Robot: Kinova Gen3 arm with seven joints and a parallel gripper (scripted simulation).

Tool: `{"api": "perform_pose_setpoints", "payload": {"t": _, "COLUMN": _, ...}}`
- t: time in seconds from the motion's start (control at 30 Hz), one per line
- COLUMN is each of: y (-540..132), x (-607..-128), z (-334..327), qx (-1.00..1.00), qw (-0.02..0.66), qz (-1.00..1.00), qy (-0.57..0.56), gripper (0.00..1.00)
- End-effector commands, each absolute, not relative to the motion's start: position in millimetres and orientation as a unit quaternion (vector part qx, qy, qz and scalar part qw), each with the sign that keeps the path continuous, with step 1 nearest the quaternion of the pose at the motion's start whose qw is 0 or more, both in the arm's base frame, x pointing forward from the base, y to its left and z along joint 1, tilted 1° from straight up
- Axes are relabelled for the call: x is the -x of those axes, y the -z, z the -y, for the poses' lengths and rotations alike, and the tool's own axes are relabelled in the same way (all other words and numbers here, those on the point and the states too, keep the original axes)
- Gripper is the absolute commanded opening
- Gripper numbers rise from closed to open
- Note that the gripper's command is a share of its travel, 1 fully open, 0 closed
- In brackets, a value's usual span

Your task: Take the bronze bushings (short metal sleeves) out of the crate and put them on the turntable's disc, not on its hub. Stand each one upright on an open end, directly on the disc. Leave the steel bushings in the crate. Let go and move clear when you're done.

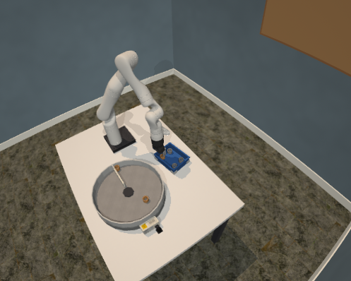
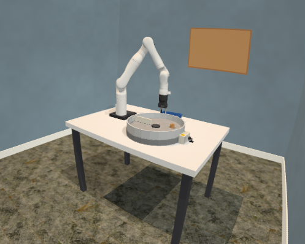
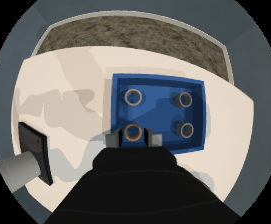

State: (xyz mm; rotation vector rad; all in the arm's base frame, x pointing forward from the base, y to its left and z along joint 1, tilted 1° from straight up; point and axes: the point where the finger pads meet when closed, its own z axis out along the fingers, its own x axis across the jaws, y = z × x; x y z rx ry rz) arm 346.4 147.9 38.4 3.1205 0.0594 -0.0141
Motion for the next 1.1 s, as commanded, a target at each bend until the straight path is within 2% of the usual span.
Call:
{"api": "perform_pose_setpoints", "payload": {"t": 0.0, "y": -38.4, "x": -346.8, "z": -148.1, "qx": -1.0, "qw": 0.01, "qz": -0.019, "qy": 0.004, "gripper": 0.76}}
{"api": "perform_pose_setpoints", "payload": {"t": 1.07, "y": -19.3, "x": -346.7, "z": -147.8, "qx": -1.0, "qw": 0.01, "qz": -0.019, "qy": 0.004, "gripper": 0.76}}
